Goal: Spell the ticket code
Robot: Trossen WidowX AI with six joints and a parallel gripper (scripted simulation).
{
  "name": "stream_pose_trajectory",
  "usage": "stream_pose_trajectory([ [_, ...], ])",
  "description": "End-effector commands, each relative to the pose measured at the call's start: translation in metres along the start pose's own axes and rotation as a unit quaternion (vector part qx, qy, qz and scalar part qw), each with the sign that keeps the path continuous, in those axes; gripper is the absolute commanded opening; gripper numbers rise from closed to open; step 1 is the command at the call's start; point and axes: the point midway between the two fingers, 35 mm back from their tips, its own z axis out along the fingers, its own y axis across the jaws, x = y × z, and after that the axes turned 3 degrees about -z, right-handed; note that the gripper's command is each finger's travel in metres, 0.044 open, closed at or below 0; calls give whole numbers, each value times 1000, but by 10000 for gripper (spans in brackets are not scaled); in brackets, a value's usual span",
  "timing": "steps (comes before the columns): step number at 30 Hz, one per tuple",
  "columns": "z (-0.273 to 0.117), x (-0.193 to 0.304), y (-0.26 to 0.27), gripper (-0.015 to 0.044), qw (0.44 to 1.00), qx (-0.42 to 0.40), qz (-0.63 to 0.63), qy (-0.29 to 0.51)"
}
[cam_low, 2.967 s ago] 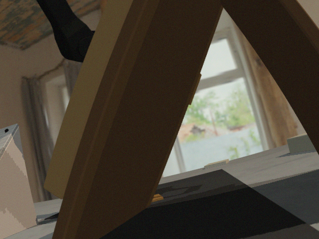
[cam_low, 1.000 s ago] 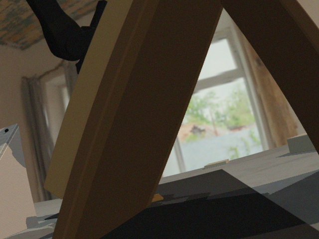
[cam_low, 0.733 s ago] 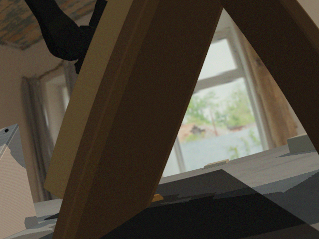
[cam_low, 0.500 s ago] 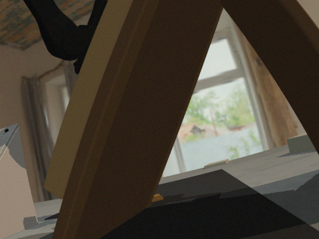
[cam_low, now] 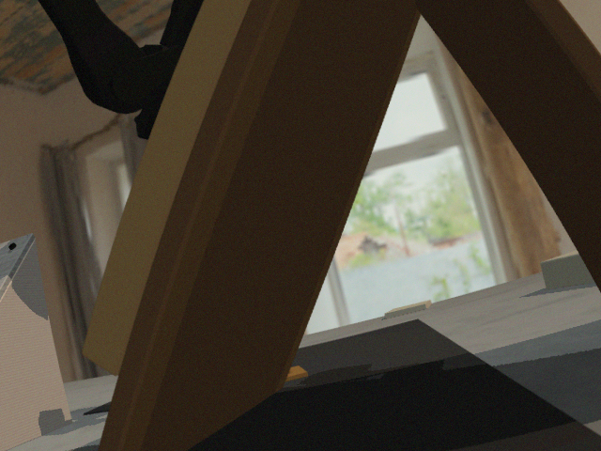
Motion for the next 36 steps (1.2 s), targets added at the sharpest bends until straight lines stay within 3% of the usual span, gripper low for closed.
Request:
stream_pose_trajectory([
  [1, 0, 1, -2, 0, 1000, -2, -2, 0],
  [36, 0, 2, -20, 0, 1000, -1, -3, 0],
])
